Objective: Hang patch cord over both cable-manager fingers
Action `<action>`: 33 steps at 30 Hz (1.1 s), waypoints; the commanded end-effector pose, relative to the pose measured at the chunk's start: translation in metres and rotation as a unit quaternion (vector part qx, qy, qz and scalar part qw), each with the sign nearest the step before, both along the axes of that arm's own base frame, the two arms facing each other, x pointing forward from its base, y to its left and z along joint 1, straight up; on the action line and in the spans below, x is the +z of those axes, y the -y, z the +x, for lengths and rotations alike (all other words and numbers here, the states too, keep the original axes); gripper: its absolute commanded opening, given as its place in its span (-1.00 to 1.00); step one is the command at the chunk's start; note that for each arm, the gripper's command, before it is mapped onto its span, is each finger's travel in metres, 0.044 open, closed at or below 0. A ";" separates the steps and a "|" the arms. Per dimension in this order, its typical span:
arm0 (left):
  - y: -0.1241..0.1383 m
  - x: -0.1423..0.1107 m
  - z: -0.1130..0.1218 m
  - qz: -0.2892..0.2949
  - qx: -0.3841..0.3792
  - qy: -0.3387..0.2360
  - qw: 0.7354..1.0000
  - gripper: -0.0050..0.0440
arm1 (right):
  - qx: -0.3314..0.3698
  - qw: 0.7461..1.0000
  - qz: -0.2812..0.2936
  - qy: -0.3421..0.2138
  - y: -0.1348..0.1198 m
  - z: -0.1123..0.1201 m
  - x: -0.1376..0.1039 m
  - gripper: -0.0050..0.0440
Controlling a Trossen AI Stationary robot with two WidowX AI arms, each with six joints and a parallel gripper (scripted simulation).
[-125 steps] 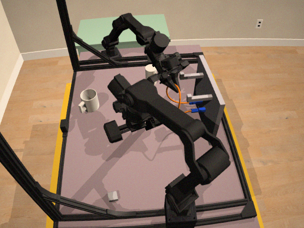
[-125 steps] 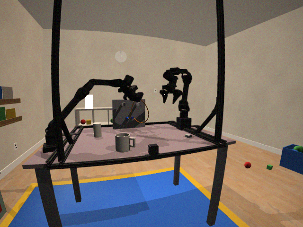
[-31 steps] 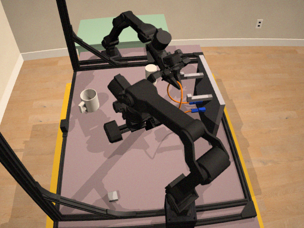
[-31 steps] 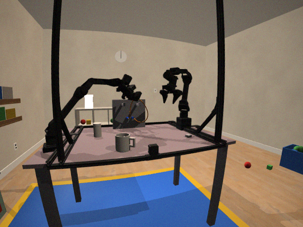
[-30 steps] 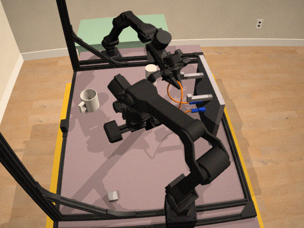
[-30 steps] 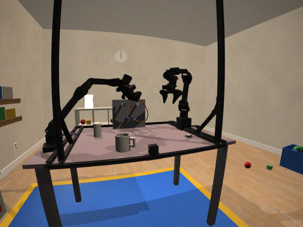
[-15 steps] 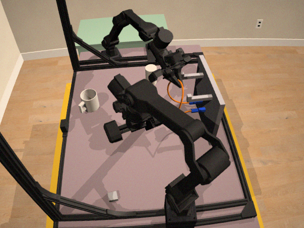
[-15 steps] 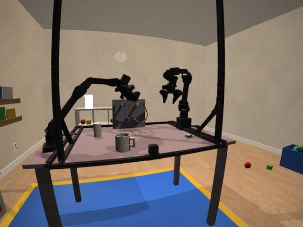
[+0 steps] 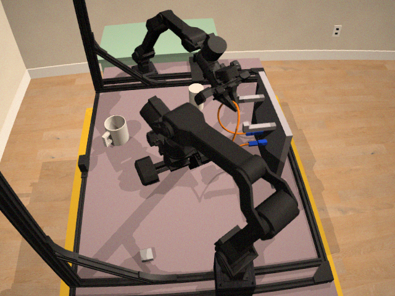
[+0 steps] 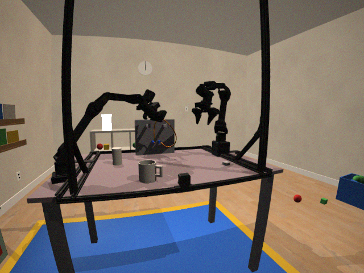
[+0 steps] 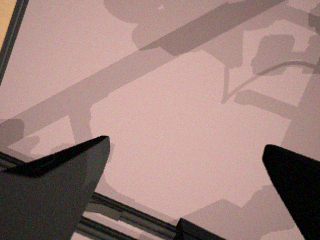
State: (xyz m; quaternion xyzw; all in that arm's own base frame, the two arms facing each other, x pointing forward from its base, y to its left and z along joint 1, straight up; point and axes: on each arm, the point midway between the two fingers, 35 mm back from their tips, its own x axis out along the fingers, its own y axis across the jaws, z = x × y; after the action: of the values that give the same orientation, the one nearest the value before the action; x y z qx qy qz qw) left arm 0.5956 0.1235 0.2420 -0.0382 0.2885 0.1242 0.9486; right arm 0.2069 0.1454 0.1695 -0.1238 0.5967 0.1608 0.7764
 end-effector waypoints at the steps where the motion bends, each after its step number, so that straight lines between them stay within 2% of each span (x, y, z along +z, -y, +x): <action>1: -0.003 0.020 -0.008 0.004 0.000 0.017 1.000 -0.70 | 0.000 1.000 0.007 0.009 -0.001 0.000 0.006 1.00; 33: -0.017 0.017 -0.024 0.003 0.002 0.010 1.000 -0.70 | 0.000 1.000 0.007 0.009 -0.001 0.000 0.006 1.00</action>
State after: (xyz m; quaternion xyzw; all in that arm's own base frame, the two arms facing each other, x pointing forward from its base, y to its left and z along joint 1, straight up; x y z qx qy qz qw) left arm 0.5783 0.1393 0.2399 -0.0395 0.2950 0.1265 0.9463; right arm 0.2068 0.1454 0.1695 -0.1237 0.5966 0.1608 0.7764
